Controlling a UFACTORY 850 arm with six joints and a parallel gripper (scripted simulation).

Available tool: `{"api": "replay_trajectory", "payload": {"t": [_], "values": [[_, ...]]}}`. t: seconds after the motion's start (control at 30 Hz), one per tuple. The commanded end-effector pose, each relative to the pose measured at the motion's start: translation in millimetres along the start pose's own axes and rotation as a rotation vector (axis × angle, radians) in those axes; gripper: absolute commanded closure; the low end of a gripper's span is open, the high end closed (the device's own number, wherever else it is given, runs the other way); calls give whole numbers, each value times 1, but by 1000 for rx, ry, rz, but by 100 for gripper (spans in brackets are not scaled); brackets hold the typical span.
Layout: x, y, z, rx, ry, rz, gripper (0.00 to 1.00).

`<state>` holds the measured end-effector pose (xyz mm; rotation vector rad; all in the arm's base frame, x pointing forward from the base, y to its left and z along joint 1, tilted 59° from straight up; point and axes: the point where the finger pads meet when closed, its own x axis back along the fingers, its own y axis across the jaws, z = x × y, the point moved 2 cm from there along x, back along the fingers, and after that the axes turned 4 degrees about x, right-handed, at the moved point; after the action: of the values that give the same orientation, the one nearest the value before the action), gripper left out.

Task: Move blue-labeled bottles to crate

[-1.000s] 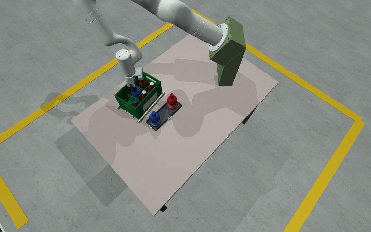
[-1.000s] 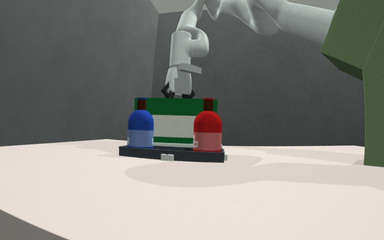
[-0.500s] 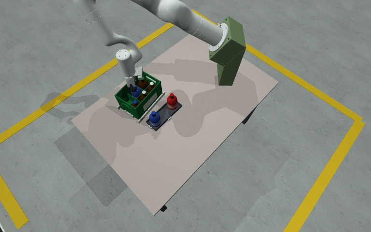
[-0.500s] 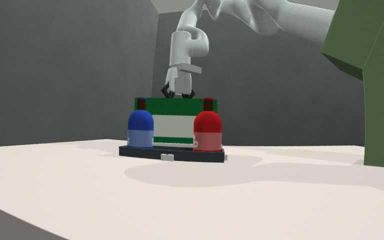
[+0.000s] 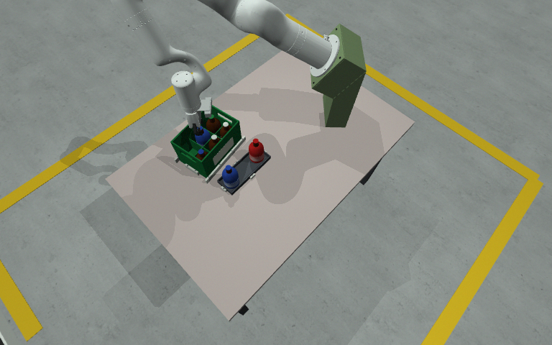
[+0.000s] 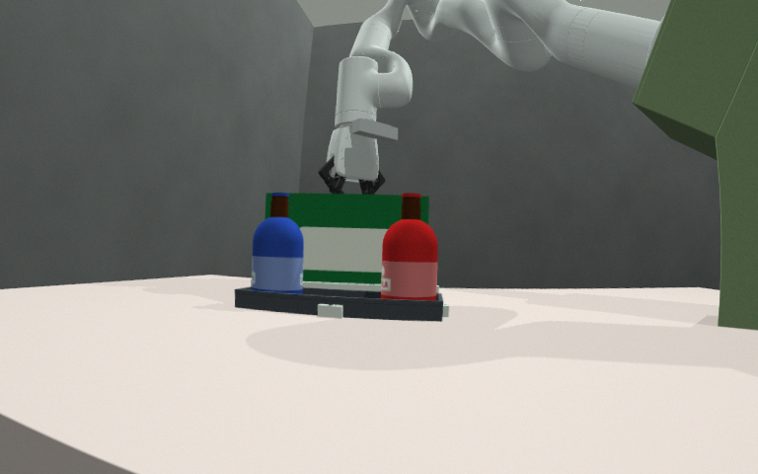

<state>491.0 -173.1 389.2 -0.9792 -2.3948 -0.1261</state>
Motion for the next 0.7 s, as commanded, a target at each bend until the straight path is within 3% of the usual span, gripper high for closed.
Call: {"api": "replay_trajectory", "payload": {"t": [0.0,0.67], "values": [[11,0,0,0,0,0,34],[53,0,0,0,0,0,34]]}}
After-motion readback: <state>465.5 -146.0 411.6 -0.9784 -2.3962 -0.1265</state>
